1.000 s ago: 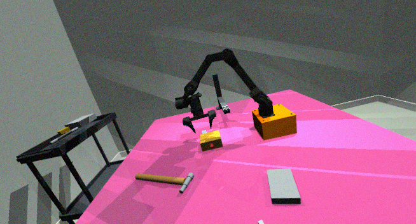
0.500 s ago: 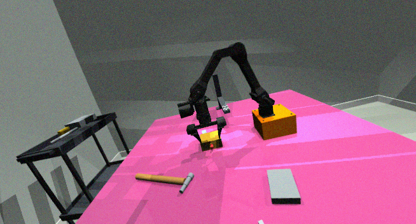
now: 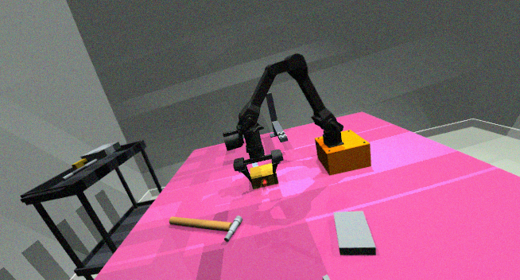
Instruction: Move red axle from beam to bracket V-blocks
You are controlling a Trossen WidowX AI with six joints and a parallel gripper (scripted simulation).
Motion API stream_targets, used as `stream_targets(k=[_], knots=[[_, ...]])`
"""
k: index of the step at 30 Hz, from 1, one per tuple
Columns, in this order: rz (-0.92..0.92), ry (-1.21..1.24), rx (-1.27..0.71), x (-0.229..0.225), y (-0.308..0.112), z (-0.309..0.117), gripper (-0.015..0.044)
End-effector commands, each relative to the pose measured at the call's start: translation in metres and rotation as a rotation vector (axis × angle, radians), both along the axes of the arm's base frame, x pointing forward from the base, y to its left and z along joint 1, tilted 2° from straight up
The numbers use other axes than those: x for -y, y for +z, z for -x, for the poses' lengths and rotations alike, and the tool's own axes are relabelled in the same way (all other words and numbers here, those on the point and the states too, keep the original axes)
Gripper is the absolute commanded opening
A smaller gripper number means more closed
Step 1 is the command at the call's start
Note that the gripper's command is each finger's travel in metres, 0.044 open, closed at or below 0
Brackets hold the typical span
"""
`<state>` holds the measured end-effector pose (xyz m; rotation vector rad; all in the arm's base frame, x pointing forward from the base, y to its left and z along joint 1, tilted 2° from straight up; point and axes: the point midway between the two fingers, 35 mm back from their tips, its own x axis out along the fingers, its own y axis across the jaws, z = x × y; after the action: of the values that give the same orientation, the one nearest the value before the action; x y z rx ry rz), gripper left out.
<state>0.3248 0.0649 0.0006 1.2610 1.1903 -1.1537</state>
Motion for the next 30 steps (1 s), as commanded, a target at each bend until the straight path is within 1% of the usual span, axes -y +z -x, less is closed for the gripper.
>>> stream_targets(k=[1, 16, 28, 30], knots=[[0.003, -0.004, -0.010, 0.000, -0.010, 0.001, 0.0440], [0.003, -0.004, -0.010, 0.000, -0.034, 0.001, 0.0440], [0.003, -0.004, -0.010, 0.000, -0.035, 0.001, 0.0440], [0.002, 0.000, -0.009, 0.000, -0.034, 0.001, 0.0387]])
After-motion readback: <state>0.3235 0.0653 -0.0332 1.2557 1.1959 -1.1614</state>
